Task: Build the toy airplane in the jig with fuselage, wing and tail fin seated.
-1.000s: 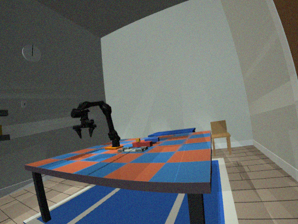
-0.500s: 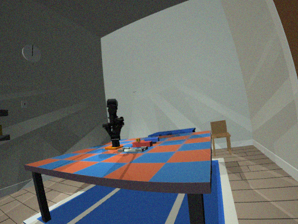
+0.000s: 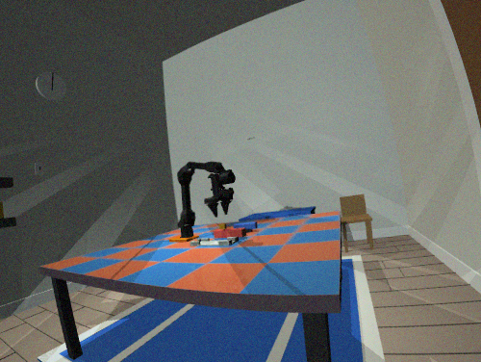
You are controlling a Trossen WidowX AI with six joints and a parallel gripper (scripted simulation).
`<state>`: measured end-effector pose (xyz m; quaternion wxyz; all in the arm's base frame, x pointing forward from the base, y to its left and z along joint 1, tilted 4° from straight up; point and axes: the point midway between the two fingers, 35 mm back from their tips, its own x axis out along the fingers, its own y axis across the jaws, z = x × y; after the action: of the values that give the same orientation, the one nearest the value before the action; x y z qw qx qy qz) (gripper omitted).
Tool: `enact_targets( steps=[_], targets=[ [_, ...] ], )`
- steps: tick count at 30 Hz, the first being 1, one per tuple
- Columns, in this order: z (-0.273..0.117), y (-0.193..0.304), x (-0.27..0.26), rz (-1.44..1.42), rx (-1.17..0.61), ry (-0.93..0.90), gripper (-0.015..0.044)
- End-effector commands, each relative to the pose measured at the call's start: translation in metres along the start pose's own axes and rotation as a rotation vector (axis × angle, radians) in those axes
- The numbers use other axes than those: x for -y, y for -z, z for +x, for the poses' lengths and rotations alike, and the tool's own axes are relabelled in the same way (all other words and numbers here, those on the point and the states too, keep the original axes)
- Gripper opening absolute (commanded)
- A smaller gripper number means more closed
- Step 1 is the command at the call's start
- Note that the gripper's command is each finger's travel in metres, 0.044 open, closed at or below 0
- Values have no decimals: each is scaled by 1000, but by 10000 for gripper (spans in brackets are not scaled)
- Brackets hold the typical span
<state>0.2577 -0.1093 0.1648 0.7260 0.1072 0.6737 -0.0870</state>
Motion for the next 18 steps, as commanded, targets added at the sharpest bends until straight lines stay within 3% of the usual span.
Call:
enact_targets(
  steps=[1, 7, 12, 18],
  targets=[
    [0, 6, -49, 11, 8, -1, 440],
    [4, 10, -69, 14, 7, -4, 440],
    [52, 10, -69, 14, 7, -4, 440],
    [59, 10, -69, 14, 7, -4, 440]
  ],
)
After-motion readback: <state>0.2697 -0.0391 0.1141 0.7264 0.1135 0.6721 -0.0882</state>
